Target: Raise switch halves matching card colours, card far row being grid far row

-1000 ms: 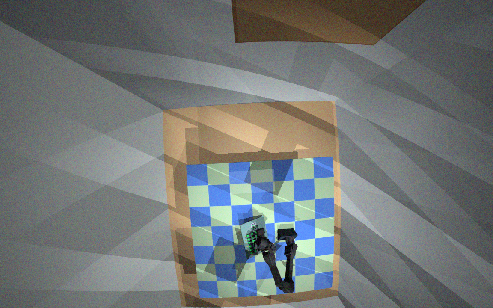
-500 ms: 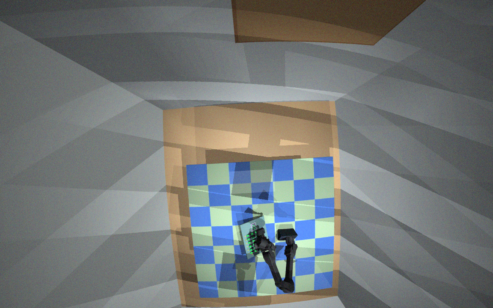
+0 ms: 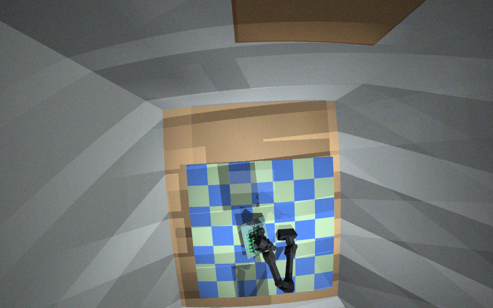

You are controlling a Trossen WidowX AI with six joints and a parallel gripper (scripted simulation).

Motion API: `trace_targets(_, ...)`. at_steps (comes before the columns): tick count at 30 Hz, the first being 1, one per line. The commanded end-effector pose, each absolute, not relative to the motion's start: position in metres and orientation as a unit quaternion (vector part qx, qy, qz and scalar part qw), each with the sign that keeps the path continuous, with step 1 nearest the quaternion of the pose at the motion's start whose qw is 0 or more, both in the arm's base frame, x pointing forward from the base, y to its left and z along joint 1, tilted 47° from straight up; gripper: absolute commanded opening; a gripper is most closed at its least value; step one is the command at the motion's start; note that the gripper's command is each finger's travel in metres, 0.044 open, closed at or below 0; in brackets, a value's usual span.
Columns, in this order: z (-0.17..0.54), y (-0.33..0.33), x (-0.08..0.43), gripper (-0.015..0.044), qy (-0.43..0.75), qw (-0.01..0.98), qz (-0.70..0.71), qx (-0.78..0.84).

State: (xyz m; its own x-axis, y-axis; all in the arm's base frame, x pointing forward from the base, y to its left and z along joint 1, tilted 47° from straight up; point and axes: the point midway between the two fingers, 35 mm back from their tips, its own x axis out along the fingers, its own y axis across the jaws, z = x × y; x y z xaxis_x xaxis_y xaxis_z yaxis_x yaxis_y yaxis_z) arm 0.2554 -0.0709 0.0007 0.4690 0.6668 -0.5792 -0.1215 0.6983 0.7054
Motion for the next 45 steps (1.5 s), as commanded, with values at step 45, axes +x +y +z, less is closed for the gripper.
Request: trace_targets(45,0.036,-0.11,0.224,0.0,0.444,0.807,0.24,0.307)
